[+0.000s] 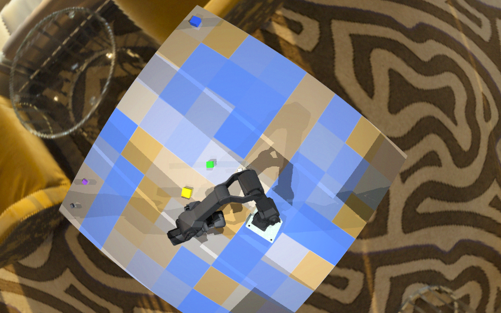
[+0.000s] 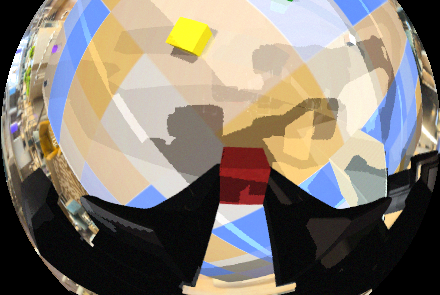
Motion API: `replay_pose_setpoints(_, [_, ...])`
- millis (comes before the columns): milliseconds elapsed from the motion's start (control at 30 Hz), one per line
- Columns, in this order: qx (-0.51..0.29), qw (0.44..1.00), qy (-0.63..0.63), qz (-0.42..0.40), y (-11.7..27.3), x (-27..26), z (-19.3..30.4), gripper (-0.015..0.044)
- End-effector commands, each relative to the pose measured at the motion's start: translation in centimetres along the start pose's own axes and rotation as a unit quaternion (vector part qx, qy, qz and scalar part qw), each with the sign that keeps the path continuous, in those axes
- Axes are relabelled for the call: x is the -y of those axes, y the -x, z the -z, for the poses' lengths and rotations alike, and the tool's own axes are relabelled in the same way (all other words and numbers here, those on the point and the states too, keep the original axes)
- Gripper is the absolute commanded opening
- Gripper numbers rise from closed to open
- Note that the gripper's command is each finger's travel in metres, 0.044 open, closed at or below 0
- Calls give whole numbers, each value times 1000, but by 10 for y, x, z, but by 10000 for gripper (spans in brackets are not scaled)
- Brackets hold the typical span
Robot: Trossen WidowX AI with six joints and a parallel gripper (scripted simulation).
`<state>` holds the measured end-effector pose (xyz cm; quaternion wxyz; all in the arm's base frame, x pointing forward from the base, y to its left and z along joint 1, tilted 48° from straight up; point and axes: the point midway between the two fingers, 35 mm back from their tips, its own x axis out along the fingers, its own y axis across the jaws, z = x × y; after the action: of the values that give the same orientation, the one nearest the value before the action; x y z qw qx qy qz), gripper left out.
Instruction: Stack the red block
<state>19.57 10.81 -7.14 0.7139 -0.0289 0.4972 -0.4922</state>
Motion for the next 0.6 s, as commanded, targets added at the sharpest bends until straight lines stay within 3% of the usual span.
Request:
replay_pose_setpoints(0, [-3,1000,-3,0,10,1,0,0])
replay_pose_setpoints(267, [-4,1000,-3,-1,11,-1,-4,0])
replay_pose_setpoints(567, [-19,1000,-2,-11,15,2,-53,0])
